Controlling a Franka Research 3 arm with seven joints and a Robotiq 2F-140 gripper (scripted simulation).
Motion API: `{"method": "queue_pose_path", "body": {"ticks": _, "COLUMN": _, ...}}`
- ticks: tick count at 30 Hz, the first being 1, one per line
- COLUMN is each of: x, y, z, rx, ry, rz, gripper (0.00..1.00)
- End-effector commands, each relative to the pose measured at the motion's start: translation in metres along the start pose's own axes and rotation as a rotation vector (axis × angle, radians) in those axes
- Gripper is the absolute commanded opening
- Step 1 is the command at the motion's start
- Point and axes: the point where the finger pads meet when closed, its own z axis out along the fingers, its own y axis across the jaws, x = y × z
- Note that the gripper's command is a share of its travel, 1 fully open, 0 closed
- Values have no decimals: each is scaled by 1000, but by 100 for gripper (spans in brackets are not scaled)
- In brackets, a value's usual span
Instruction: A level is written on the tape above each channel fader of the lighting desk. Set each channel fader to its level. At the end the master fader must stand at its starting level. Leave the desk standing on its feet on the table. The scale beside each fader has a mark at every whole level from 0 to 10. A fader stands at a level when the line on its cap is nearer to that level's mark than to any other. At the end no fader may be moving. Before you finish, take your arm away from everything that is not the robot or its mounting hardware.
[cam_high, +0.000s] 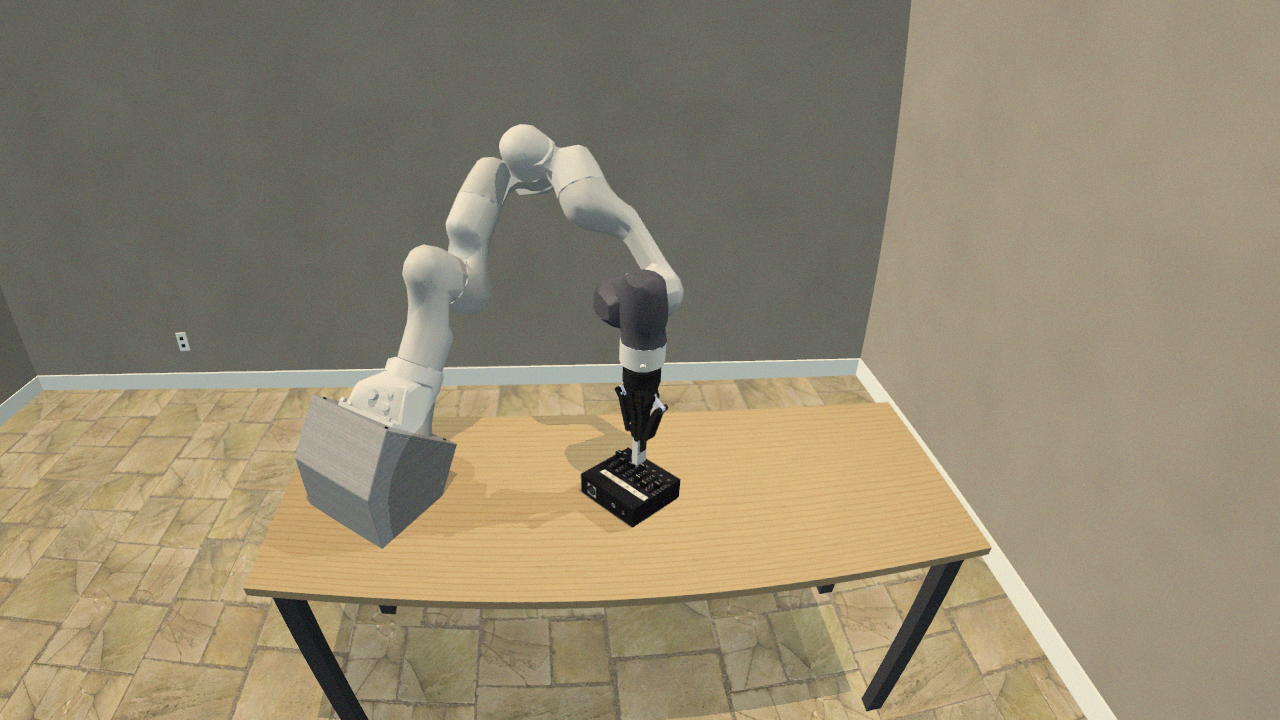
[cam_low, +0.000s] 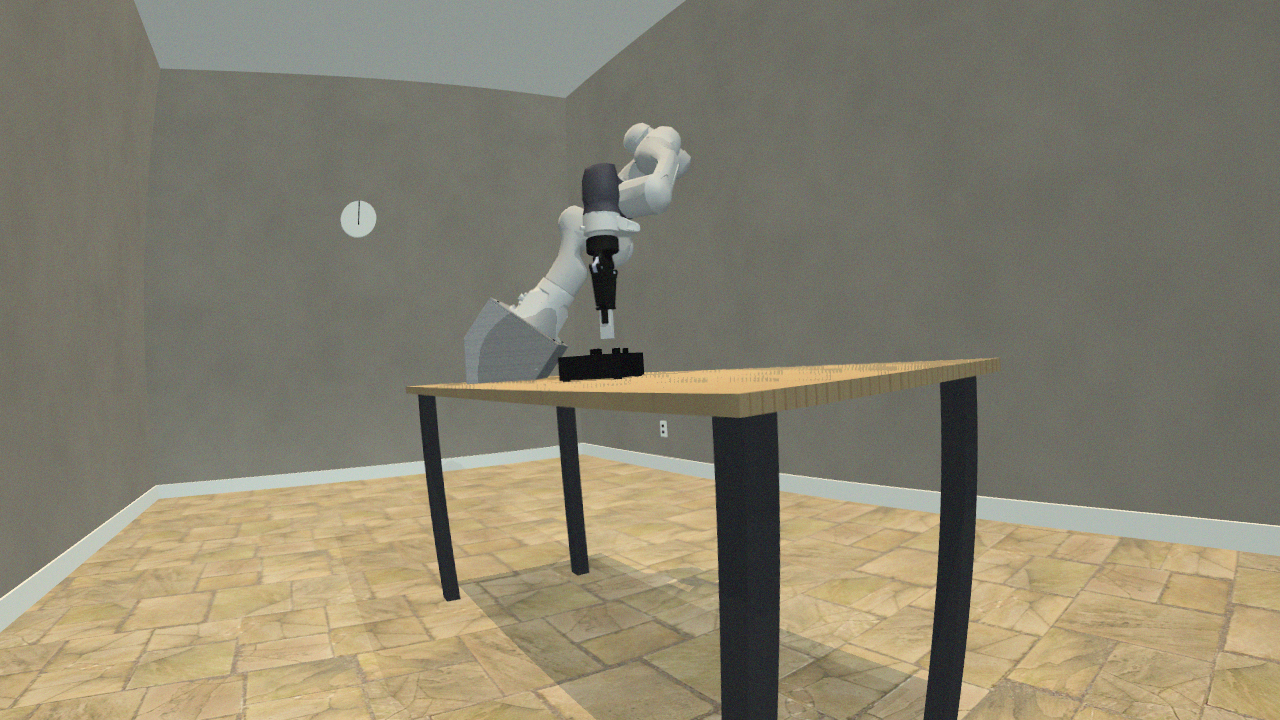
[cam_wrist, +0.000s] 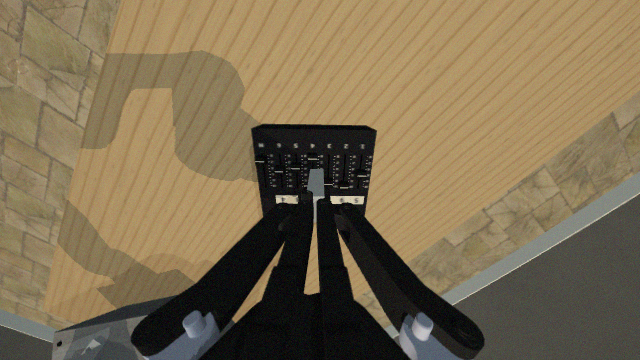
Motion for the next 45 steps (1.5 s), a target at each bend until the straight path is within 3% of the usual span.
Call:
{"method": "queue_pose_path", "body": {"ticks": 1, "x": -2, "y": -5, "z": -6, "rx": 15, "ry": -1, "rz": 12, "gripper": 0}}
{"method": "queue_pose_path", "body": {"ticks": 19, "x": -2, "y": -5, "z": -12, "rx": 15, "ry": -1, "rz": 12, "gripper": 0}}
{"method": "queue_pose_path", "body": {"ticks": 20, "x": -2, "y": -5, "z": -12, "rx": 15, "ry": -1, "rz": 12, "gripper": 100}}
{"method": "queue_pose_path", "body": {"ticks": 33, "x": -2, "y": -4, "z": -31, "rx": 15, "ry": -1, "rz": 12, "gripper": 100}}
{"method": "queue_pose_path", "body": {"ticks": 45, "x": -2, "y": -4, "z": -73, "rx": 15, "ry": -1, "rz": 12, "gripper": 100}}
